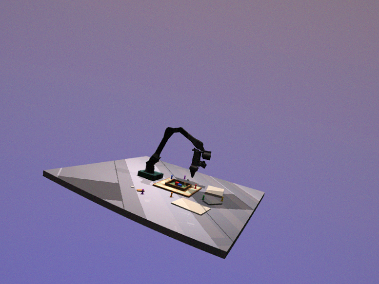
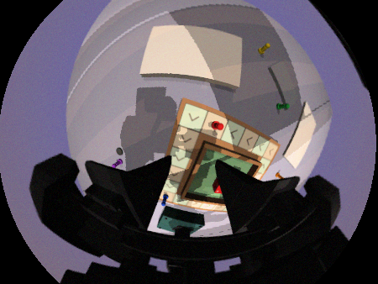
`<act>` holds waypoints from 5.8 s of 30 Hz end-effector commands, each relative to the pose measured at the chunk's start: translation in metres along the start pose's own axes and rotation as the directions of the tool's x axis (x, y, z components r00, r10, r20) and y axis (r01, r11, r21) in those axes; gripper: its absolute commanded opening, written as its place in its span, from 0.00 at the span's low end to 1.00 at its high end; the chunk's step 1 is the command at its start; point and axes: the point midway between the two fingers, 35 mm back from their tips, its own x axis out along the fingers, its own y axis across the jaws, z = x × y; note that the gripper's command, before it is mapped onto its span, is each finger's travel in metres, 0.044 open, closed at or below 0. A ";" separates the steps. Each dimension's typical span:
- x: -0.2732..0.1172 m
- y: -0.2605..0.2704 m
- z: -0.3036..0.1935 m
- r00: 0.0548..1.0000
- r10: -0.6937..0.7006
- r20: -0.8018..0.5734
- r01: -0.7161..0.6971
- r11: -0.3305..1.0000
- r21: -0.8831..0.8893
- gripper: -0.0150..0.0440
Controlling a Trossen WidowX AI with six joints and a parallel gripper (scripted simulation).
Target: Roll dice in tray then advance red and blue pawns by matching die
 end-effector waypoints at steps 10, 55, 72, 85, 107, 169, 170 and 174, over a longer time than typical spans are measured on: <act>0.000 0.060 -0.127 1.000 0.009 -0.017 0.002 0.837 0.547 0.59; 0.056 0.061 -0.169 1.000 0.010 -0.021 0.007 0.729 0.685 0.59; 0.066 0.060 -0.170 1.000 0.010 -0.021 0.007 0.729 0.685 0.29; 0.040 0.064 -0.163 1.000 0.007 -0.017 0.006 0.740 0.673 0.25; -0.062 0.065 -0.164 1.000 0.010 -0.020 0.007 0.729 0.685 0.25; 0.061 -0.031 -0.191 1.000 0.002 -0.022 0.014 0.729 0.685 0.25; 0.062 -0.031 -0.191 1.000 0.002 -0.022 0.014 0.729 0.685 0.25; 0.067 -0.031 -0.191 1.000 0.002 -0.022 0.014 0.729 0.685 0.25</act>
